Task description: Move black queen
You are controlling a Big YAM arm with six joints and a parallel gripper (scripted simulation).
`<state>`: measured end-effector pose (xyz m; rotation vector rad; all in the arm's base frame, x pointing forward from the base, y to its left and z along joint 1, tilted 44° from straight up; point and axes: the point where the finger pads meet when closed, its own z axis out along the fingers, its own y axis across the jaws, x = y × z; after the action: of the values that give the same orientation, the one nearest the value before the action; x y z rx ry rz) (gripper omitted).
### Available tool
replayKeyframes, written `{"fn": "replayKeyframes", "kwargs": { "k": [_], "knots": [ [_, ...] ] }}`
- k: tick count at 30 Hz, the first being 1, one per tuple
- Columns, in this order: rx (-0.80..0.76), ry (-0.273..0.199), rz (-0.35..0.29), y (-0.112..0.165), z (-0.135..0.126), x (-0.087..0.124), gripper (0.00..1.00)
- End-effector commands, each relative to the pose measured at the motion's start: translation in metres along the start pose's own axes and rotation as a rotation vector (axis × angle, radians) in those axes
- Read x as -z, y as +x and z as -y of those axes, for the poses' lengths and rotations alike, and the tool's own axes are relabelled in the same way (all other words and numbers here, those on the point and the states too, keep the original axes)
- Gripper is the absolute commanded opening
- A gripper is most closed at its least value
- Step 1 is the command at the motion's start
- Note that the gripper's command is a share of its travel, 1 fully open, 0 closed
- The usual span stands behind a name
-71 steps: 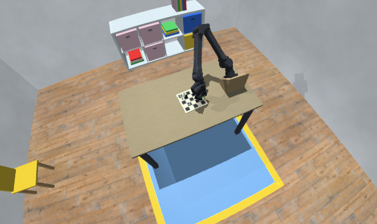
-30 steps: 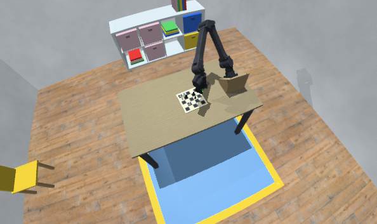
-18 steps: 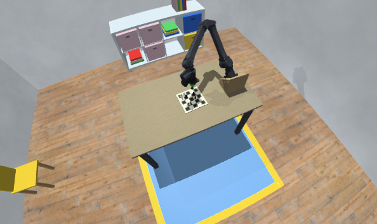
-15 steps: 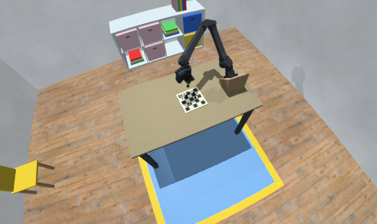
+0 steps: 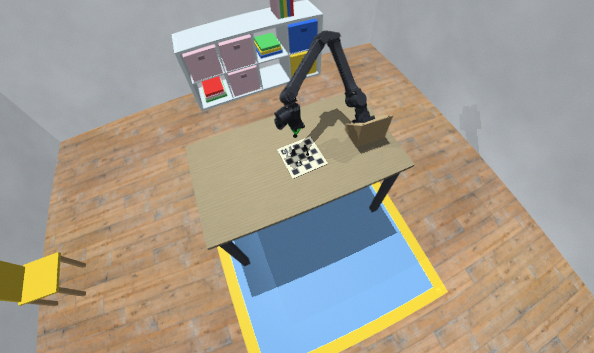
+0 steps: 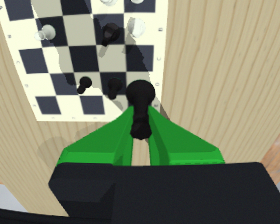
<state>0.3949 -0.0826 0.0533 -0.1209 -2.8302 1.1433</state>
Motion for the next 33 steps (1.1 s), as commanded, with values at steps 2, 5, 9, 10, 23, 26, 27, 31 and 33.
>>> {"fn": "replayKeyframes", "kwargs": {
  "k": [2,5,9,10,23,26,27,31,33],
  "knots": [
    [-0.005,0.001,0.001,-0.003,0.000,-0.008,0.00],
    [-0.005,0.002,0.001,-0.003,0.000,-0.016,0.00],
    [-0.005,0.003,0.001,-0.002,0.000,-0.032,0.00],
    [-0.005,0.003,0.001,-0.002,0.000,-0.037,0.00],
    [-0.004,0.002,-0.001,-0.001,0.000,-0.086,0.00],
    [-0.004,0.002,-0.001,-0.001,0.000,-0.094,0.00],
    [-0.013,0.001,0.008,-0.003,0.003,-0.092,0.00],
    [-0.032,0.001,0.027,-0.011,0.009,-0.088,0.00],
    [-0.005,0.000,0.039,-0.012,-0.002,-0.084,0.00]
  ]
}}
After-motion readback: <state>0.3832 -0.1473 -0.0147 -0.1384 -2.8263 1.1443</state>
